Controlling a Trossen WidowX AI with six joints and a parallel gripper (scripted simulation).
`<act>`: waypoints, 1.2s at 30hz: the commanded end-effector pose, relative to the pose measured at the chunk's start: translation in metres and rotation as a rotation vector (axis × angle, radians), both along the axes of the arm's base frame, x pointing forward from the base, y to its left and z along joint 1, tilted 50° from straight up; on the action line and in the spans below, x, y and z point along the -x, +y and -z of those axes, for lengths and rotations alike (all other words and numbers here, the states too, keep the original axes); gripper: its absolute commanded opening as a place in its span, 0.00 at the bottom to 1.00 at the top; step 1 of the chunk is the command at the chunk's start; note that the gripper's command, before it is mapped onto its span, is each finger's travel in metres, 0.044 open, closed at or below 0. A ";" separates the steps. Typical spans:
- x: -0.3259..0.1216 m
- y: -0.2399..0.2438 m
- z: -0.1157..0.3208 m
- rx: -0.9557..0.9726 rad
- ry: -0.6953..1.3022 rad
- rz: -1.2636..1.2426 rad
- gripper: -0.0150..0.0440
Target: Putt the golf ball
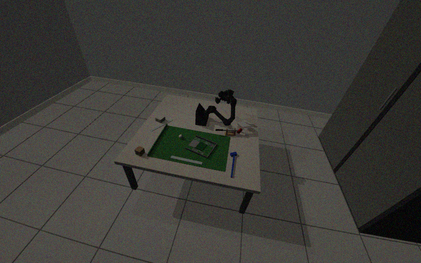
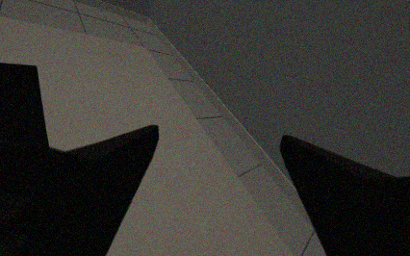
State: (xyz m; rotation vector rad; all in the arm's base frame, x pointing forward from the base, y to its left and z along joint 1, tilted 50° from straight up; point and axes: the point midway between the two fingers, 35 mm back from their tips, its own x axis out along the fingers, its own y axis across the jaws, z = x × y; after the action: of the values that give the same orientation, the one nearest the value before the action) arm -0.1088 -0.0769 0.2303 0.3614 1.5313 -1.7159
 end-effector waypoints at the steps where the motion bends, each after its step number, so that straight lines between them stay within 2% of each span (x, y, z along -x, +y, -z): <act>1: -0.001 -0.002 0.001 -0.006 -0.004 -0.016 0.98; 5: -0.028 -0.036 0.012 -0.125 -0.079 -0.343 1.00; 10: -0.084 -0.067 0.028 -0.297 -0.170 -0.832 1.00; 17: -0.169 -0.068 0.047 -0.511 -0.254 -1.454 1.00; 27: -0.275 0.001 0.056 -0.803 -0.424 -2.315 1.00; 36: -0.326 0.109 0.053 -1.059 -0.708 -2.967 1.00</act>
State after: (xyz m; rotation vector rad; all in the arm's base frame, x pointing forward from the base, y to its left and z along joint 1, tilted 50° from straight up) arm 0.2011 -0.0168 0.1745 -0.6258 0.7440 1.1297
